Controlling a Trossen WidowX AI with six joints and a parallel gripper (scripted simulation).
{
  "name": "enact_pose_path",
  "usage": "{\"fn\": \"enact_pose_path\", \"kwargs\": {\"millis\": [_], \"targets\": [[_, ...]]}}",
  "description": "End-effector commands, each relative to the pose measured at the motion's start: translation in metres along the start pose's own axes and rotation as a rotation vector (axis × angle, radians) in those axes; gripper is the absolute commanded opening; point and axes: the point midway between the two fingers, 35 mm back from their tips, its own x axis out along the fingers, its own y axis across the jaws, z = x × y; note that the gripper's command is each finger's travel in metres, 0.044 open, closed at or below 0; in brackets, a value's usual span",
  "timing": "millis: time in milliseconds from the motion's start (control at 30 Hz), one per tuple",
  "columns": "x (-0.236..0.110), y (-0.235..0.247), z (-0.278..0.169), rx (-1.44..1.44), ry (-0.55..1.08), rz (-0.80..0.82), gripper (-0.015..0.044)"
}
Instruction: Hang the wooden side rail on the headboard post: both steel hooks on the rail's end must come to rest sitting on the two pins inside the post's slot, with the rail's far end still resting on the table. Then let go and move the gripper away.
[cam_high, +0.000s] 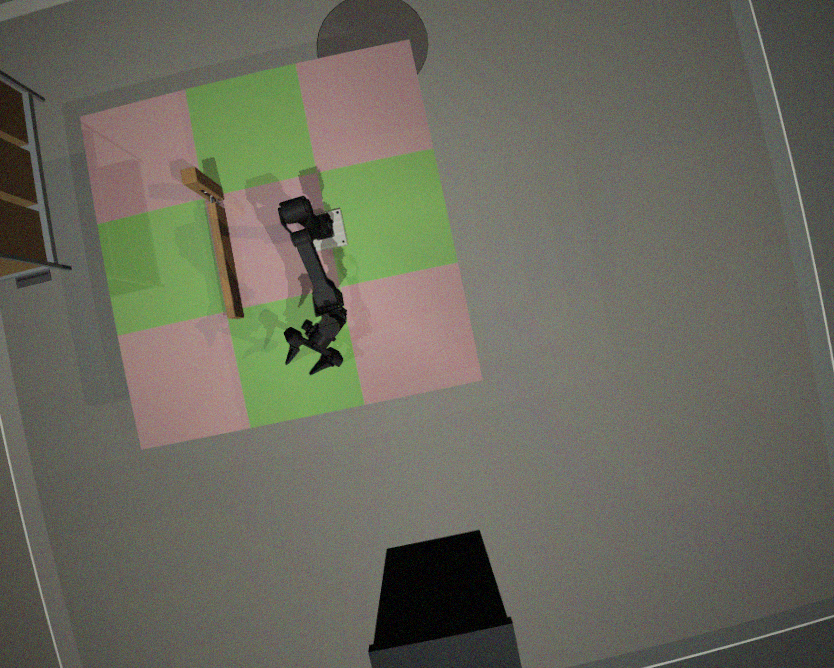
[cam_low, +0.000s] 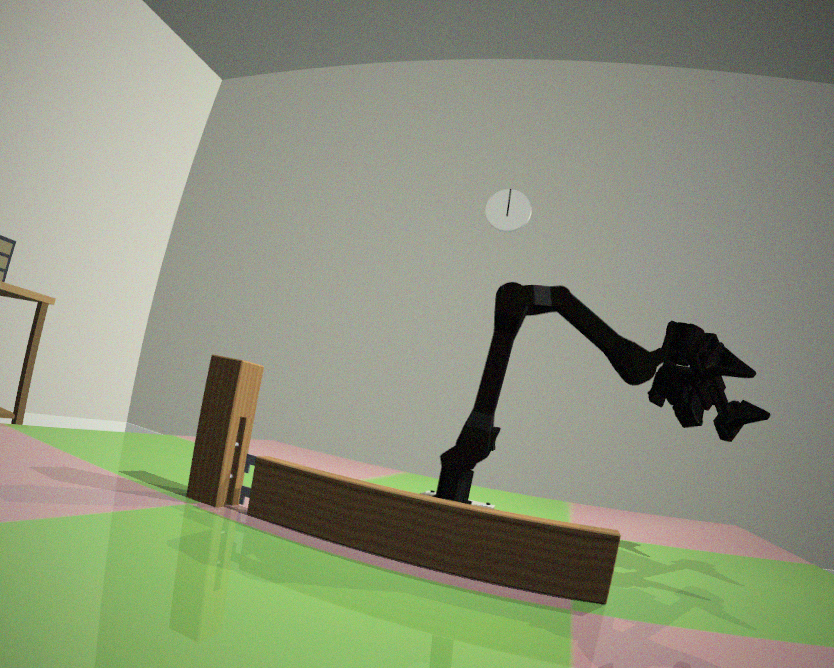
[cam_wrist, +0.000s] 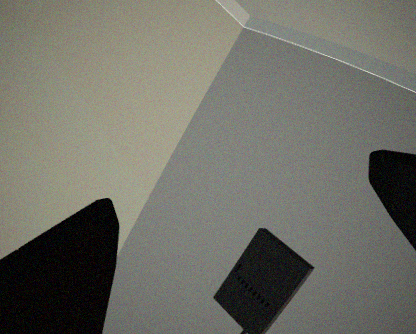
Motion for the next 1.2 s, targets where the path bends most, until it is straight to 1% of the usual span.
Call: {"fn": "enact_pose_path", "kwargs": {"millis": [0, 33, 333, 600, 867, 1167], "targets": [[0.001, 0.001, 0.001, -0.006, -0.002, 0.002, 0.0426], [0.005, 0.005, 0.005, -0.022, -0.007, 0.006, 0.044], [0.053, 0.07, 0.072, -0.316, -0.118, 0.076, 0.044], [0.074, 0.133, 0.138, -0.582, -0.241, 0.118, 0.044], [0.073, 0.196, 0.207, -0.847, -0.384, 0.128, 0.044], [0.046, 0.259, 0.282, -1.132, -0.56, 0.095, 0.044]]}}
